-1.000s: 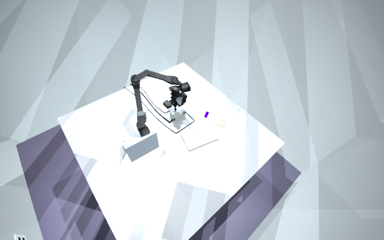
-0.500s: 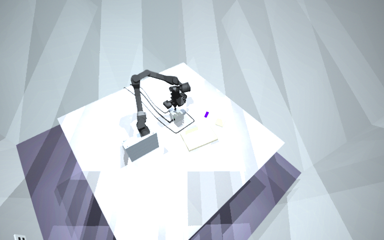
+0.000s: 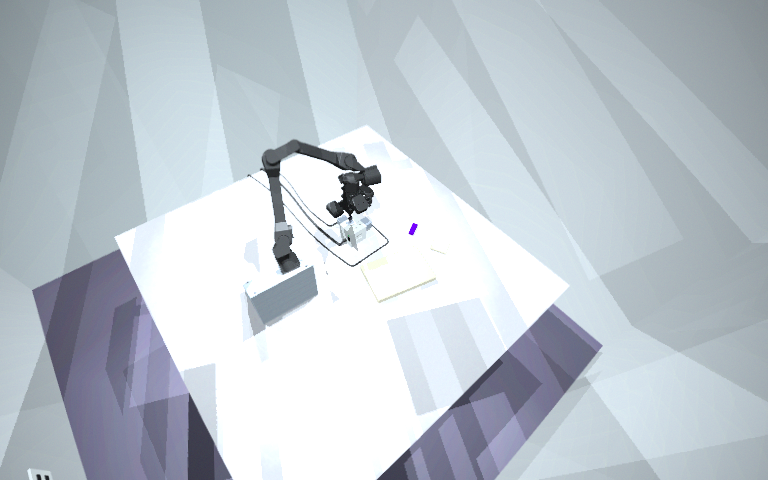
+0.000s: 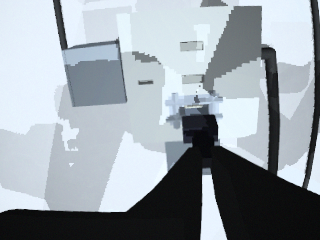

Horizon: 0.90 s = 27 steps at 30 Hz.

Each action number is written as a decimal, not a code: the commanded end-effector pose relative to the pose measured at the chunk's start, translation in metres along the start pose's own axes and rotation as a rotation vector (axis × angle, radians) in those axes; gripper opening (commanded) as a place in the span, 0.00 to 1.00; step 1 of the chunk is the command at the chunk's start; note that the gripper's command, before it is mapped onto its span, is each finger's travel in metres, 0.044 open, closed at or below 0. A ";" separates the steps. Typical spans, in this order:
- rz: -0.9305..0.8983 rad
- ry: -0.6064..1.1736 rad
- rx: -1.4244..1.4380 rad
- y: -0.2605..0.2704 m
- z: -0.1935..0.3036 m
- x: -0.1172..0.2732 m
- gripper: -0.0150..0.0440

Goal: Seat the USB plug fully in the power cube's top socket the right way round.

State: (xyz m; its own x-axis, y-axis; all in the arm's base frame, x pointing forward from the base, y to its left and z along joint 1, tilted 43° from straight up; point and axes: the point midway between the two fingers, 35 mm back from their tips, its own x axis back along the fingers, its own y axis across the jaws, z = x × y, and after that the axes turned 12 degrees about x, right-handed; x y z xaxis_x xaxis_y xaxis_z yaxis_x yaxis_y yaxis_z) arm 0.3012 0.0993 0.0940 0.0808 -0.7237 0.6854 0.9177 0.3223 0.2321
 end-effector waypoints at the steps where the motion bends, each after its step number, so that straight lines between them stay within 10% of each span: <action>1: -0.003 0.007 -0.001 0.000 0.001 -0.001 0.25; 27: -0.006 0.021 -0.003 0.000 0.001 -0.004 0.25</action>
State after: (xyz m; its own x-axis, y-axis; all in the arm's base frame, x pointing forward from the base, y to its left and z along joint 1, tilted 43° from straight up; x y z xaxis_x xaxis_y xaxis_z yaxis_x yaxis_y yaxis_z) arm 0.3008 0.1025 0.0925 0.0836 -0.7353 0.6725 0.9177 0.3198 0.2356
